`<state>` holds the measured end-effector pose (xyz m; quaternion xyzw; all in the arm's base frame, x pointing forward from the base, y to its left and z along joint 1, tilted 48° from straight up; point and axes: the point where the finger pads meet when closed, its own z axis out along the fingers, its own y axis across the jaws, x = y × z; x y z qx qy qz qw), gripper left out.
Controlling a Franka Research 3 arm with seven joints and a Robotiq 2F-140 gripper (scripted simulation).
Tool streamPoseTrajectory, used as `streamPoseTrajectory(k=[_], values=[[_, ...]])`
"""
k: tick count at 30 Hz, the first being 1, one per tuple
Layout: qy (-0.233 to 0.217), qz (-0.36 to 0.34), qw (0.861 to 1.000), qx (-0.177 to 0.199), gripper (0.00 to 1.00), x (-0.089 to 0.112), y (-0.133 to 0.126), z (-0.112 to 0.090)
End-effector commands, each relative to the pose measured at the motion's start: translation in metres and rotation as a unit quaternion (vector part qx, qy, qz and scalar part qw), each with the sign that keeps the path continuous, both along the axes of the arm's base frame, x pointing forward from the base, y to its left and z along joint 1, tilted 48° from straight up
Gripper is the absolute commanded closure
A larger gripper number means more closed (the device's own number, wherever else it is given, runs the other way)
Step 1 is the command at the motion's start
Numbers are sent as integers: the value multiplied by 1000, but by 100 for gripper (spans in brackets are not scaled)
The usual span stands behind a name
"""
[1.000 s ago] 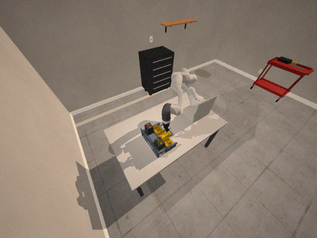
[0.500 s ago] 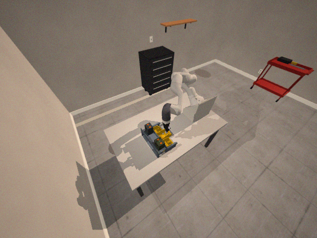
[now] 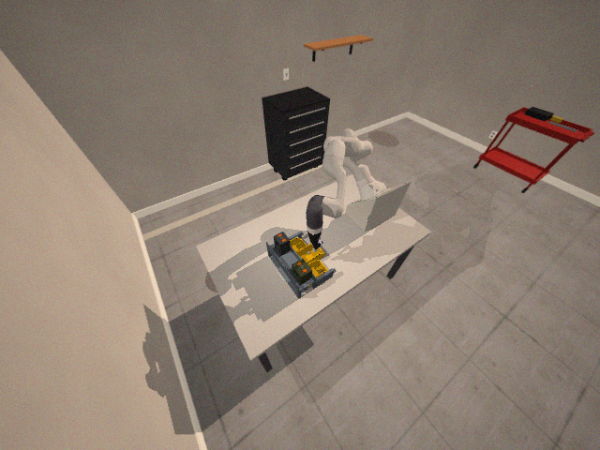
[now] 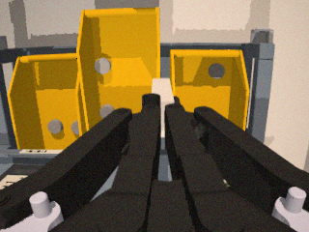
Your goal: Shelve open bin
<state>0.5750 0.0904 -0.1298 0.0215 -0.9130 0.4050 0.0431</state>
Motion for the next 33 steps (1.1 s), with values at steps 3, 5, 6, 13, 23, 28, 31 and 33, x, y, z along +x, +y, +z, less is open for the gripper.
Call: streamPoseTrajectory(k=[3,5,6,13,23,28,31,33], values=[[25,22,999,1,100,-1,-2,2],[53,45,998,2,100,-3,-4,2],[72,61,996,3,100,-4,-6,2],[138,118,983,7,100,-9,-12,2],[212,181,960,12,100,-14,-18,3],[249,213,945,14,100,-17,-21,3],[271,231,934,16,100,-18,-23,3],[271,231,934,16,100,-18,-23,3]])
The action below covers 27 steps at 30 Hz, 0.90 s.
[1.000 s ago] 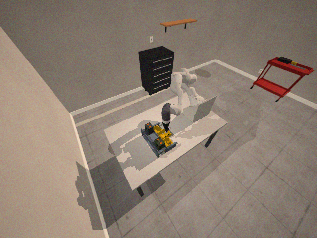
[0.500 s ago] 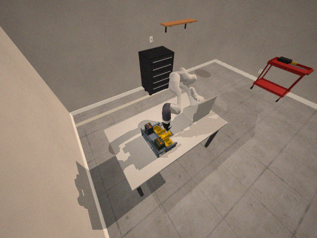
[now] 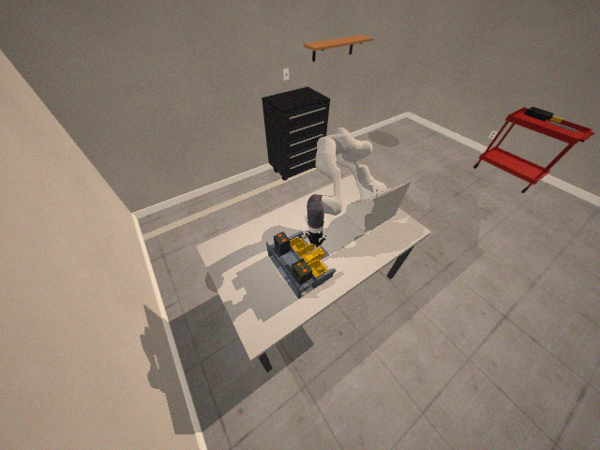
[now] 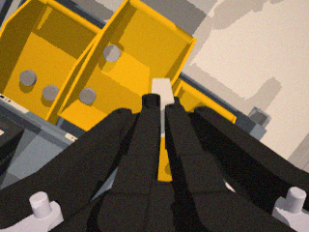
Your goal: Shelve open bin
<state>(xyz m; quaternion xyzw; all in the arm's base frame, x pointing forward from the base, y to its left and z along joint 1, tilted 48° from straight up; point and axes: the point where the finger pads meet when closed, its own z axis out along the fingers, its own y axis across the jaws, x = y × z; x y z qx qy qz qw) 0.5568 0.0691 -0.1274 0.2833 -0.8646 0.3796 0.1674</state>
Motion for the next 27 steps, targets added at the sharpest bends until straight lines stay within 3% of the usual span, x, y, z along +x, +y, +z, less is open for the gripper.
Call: streamPoseTrajectory(k=[1,17,27], values=[[73,62,995,6,100,-2,-3,1],[179,153,972,14,100,-9,-10,2],[264,226,937,21,100,-15,-16,2]])
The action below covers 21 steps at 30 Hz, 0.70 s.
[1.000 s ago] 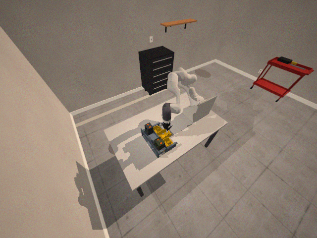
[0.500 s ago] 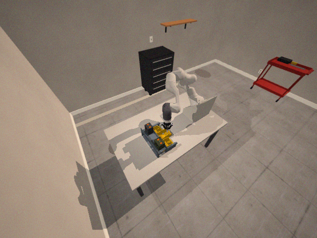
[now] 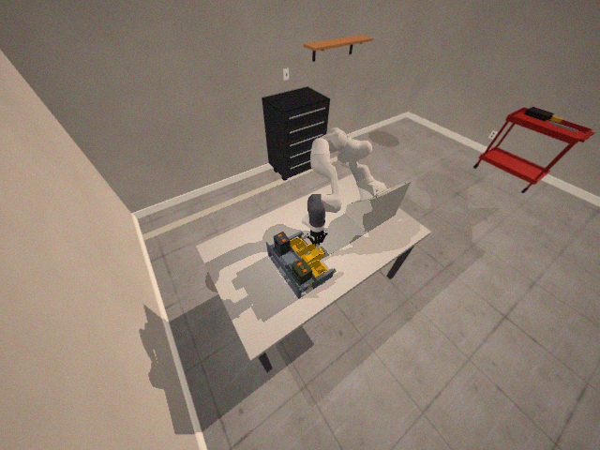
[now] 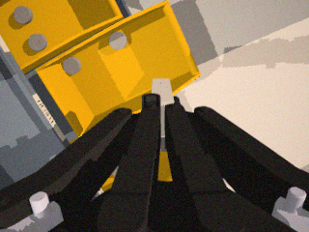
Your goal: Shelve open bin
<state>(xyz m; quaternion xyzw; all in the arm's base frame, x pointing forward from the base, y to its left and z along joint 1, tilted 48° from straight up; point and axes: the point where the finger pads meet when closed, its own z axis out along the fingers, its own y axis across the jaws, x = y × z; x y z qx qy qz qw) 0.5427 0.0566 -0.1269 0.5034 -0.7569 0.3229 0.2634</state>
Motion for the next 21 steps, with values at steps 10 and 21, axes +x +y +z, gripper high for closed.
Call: streamPoseTrajectory(k=[10,21], values=[[138,116,983,9,100,-6,-7,2],[218,186,958,16,100,-12,-11,3]])
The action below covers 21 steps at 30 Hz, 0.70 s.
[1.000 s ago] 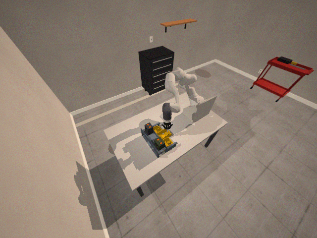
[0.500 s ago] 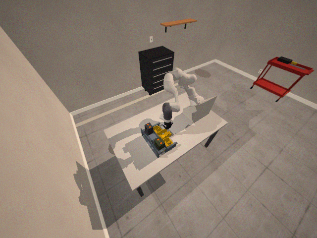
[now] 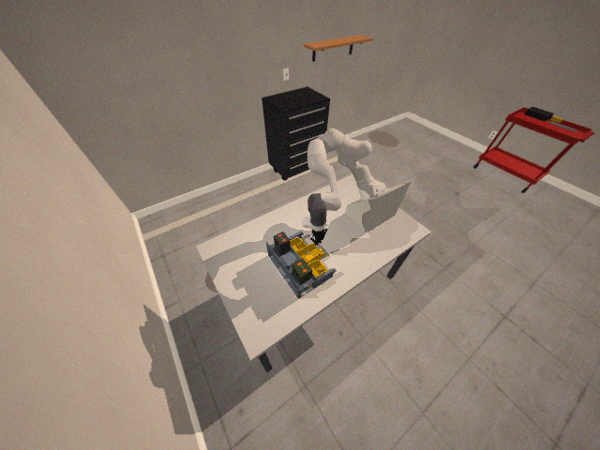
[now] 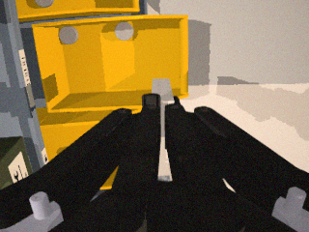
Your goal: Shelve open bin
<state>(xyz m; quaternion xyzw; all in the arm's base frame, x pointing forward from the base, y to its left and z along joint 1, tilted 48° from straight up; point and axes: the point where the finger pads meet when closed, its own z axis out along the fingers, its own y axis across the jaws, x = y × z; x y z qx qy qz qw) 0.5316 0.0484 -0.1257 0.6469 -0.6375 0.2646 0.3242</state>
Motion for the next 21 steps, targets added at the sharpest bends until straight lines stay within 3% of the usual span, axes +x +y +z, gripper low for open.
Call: streamPoseTrajectory(k=[1,20,21], values=[[74,60,995,4,100,-2,-3,2],[195,166,967,14,100,-10,-8,3],[214,183,960,16,100,-12,-9,3]])
